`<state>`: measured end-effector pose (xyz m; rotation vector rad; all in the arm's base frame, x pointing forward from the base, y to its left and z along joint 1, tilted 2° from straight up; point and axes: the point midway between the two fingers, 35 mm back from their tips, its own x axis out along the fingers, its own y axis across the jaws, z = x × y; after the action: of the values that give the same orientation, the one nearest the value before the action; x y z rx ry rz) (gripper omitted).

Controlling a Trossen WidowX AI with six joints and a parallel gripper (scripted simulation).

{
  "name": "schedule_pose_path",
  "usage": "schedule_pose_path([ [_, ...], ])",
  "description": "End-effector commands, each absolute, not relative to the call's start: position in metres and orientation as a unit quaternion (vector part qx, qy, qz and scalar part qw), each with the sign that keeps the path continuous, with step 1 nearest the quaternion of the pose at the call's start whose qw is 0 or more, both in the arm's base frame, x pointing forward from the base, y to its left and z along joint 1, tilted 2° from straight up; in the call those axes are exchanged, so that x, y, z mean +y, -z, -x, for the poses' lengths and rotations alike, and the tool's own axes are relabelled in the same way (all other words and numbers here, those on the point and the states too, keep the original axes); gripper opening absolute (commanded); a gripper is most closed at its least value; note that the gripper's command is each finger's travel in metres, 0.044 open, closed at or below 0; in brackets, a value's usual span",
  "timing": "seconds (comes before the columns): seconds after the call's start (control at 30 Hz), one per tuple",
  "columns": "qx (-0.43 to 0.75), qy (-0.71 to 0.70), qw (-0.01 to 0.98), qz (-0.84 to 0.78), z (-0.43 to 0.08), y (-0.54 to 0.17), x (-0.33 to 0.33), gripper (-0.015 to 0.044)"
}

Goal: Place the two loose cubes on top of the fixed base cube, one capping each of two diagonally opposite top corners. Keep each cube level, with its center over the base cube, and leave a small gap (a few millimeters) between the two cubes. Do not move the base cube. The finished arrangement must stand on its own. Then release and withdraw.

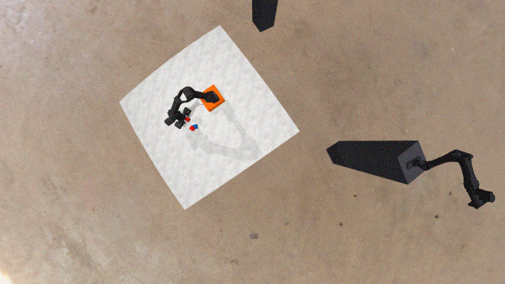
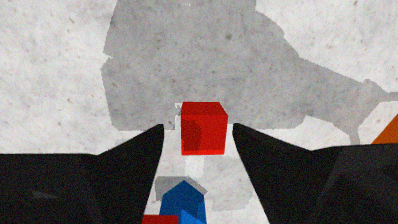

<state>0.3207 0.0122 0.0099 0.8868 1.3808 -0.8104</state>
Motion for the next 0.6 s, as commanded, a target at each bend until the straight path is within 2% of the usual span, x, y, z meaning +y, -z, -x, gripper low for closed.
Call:
schedule_pose_path([
  [0.0, 0.602, 0.354, 0.605, -0.383, -0.318, -0.001, 0.013, 0.0265],
  [0.03, 0.602, 0.354, 0.605, -0.383, -0.318, -0.001, 0.013, 0.0265],
  [0.23, 0.602, 0.354, 0.605, -0.383, -0.318, -0.001, 0.013, 0.0107],
  [0.57, 0.601, 0.354, 0.605, -0.383, -0.32, -0.018, 0.012, 0.0105],
])
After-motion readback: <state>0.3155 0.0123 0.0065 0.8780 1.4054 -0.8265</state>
